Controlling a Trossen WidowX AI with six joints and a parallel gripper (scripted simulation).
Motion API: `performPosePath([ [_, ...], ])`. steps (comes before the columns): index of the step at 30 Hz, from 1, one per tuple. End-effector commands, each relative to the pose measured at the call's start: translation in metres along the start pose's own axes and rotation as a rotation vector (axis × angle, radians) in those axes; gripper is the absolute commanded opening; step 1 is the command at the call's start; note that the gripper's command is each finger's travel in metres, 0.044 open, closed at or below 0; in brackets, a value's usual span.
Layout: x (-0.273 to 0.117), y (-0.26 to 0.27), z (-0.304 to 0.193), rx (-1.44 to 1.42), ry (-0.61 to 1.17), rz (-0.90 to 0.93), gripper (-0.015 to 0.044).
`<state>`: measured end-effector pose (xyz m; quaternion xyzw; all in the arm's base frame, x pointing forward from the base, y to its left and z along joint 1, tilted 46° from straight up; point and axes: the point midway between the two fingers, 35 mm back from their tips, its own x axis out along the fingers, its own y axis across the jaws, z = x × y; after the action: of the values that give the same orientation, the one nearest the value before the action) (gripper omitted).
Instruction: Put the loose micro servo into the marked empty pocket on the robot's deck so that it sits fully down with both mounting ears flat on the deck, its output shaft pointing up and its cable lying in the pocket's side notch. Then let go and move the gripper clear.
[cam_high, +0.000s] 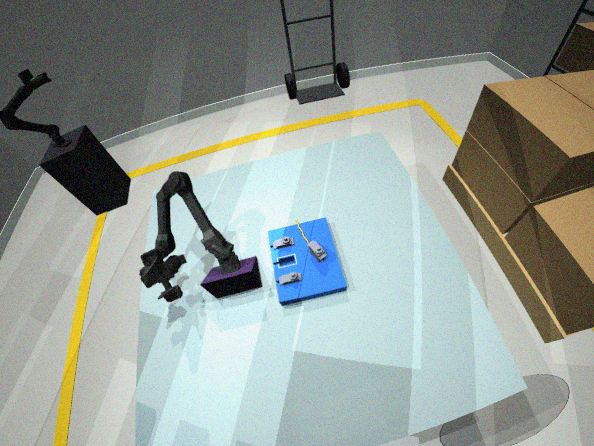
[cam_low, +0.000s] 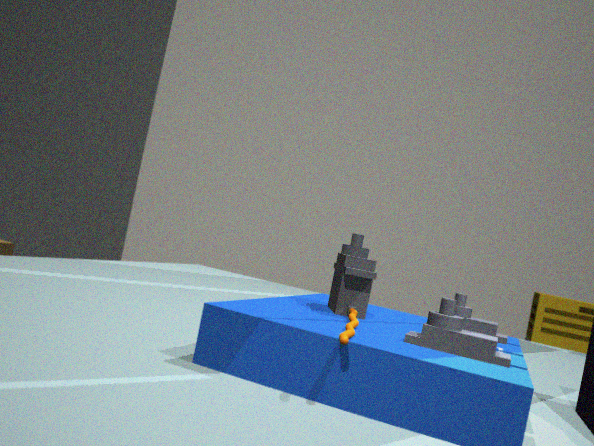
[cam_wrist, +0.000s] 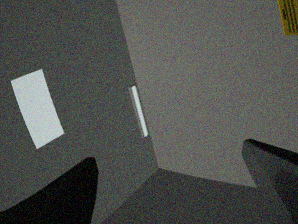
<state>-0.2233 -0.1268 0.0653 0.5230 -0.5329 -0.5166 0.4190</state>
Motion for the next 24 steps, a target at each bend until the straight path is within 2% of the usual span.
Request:
performPosePath([
  [1,0.0,0.0,0.0,0.0,-0.001,0.0,0.0426],
  [2,-0.001,0.0,0.001,0.001,-0.004,-0.001,0.044],
  [11,-0.017,0.004,0.019,-0.027,-0.083,-0.039,0.044],
  [24,-0.075,0.018,0.064,-0.095,-0.322,-0.159,0.044],
])
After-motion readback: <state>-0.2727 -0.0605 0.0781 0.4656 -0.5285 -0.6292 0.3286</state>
